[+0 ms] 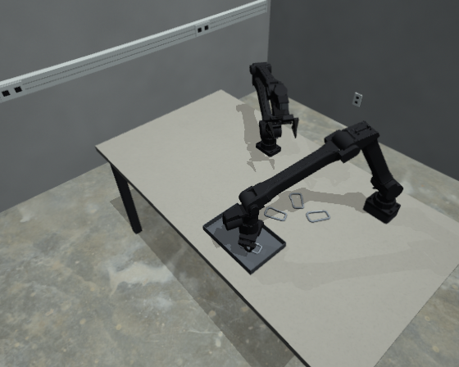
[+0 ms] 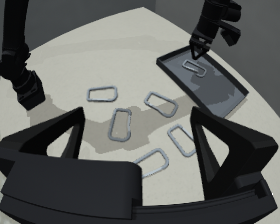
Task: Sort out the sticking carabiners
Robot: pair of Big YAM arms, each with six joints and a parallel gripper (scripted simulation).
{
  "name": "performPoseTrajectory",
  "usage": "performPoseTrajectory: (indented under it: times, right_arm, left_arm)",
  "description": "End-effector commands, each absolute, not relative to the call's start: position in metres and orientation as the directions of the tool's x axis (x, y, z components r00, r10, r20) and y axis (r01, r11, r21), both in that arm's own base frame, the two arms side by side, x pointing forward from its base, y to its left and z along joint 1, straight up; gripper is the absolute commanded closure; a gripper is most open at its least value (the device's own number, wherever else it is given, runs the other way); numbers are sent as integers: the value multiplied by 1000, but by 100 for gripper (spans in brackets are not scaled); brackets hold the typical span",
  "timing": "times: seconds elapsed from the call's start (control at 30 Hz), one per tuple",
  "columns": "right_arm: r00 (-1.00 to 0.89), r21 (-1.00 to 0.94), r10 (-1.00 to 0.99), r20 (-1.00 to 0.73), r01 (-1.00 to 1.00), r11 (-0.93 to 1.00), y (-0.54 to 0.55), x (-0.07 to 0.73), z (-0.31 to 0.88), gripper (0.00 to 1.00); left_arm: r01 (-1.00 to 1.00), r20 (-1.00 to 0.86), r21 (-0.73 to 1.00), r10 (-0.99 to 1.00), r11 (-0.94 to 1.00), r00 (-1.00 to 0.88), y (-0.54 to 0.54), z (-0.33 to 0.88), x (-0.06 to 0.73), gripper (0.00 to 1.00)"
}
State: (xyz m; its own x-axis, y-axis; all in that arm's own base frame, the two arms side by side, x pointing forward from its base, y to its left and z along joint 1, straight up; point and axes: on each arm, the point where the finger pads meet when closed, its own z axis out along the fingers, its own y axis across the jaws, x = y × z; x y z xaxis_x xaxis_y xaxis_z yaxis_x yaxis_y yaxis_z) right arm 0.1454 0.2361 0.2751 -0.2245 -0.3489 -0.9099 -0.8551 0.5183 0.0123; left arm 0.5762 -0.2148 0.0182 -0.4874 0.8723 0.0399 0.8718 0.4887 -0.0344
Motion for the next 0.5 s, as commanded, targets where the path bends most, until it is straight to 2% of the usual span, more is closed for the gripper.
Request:
performPoseTrajectory:
  times: [0.0, 0.3, 0.47]
  right_arm:
    - [-229, 4, -384, -895, -863, 505, 226, 131, 287, 0]
    - [-211, 6, -441, -872, -907, 422, 177, 81, 277, 0]
    - [-212, 6, -455, -865, -910, 414, 174, 78, 273, 0]
  left_arm:
    - [880, -7, 8, 880, 475, -475, -223, 41, 596, 18]
    - [868, -32, 27, 868, 496, -495, -232, 61, 601, 17]
    - [785, 16, -81, 789, 614, -615, -240, 56, 560, 17]
